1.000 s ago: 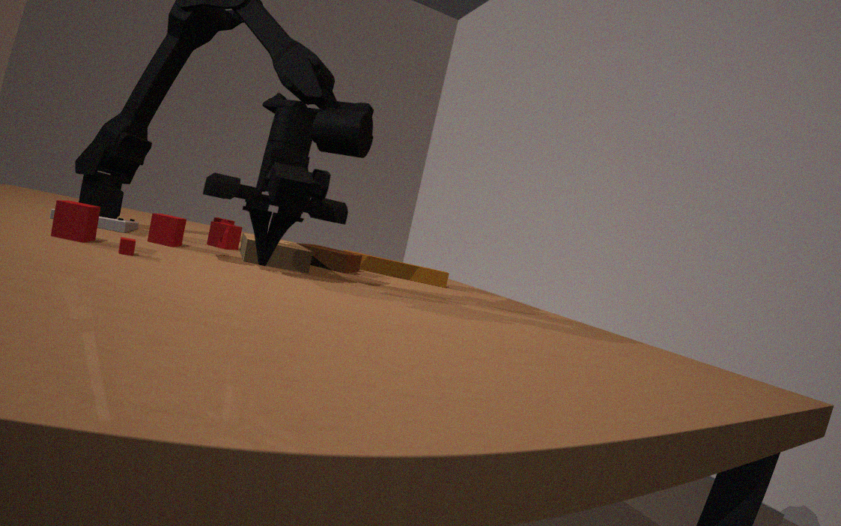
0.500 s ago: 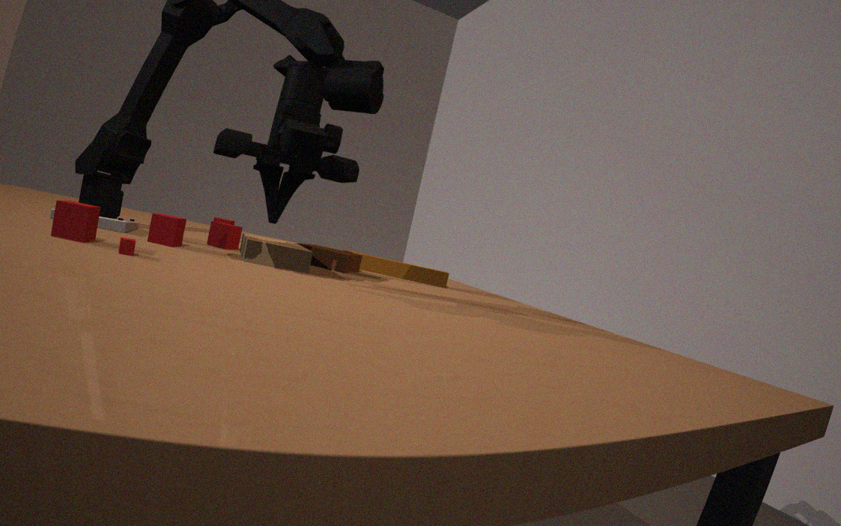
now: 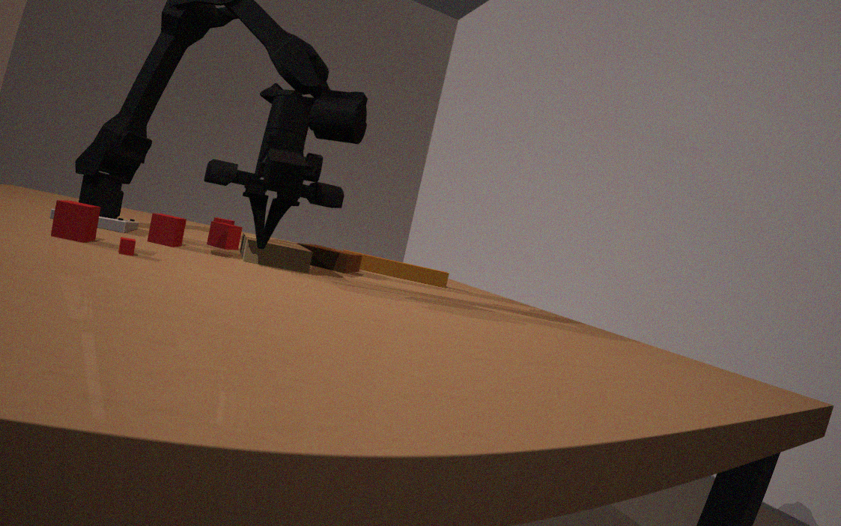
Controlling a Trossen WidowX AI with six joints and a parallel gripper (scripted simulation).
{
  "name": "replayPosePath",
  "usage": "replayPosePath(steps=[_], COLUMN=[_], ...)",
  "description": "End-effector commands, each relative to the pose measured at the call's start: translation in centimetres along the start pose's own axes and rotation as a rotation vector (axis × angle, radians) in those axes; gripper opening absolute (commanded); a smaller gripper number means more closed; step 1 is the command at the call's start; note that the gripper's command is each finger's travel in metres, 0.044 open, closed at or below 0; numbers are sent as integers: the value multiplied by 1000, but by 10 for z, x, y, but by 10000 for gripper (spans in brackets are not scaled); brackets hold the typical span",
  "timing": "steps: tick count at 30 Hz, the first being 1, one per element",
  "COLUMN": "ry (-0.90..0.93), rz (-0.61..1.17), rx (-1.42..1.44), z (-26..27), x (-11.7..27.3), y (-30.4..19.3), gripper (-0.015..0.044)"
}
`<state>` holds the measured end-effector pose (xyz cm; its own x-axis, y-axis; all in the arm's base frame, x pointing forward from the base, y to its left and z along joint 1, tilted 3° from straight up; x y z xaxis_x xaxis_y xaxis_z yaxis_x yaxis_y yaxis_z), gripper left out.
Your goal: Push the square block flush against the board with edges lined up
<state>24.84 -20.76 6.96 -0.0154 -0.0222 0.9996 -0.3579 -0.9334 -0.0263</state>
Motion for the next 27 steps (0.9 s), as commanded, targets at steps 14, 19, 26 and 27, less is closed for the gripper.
replayPosePath(steps=[14, 19, 26, 27], ry=[-15, -15, -16, -16], rz=[10, 11, 12, 12], rx=[-40, -40, -40, -40], z=[-6, -7, -9, -9], x=[-19, -19, -19, -19], y=[-17, -25, -37, -39], gripper=[0, 0, 0, 0])
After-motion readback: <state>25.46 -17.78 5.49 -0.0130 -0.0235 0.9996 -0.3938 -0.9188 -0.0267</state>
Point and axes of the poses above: the point midway between the two fingers, 35 mm back from their tips, its own x axis back along the fingers, its own z axis across the jaws, y = z × x, the point moved 3 cm from there along x, back along the fingers, and after that the axes turned 15 degrees about -x, right-handed, at the moved point
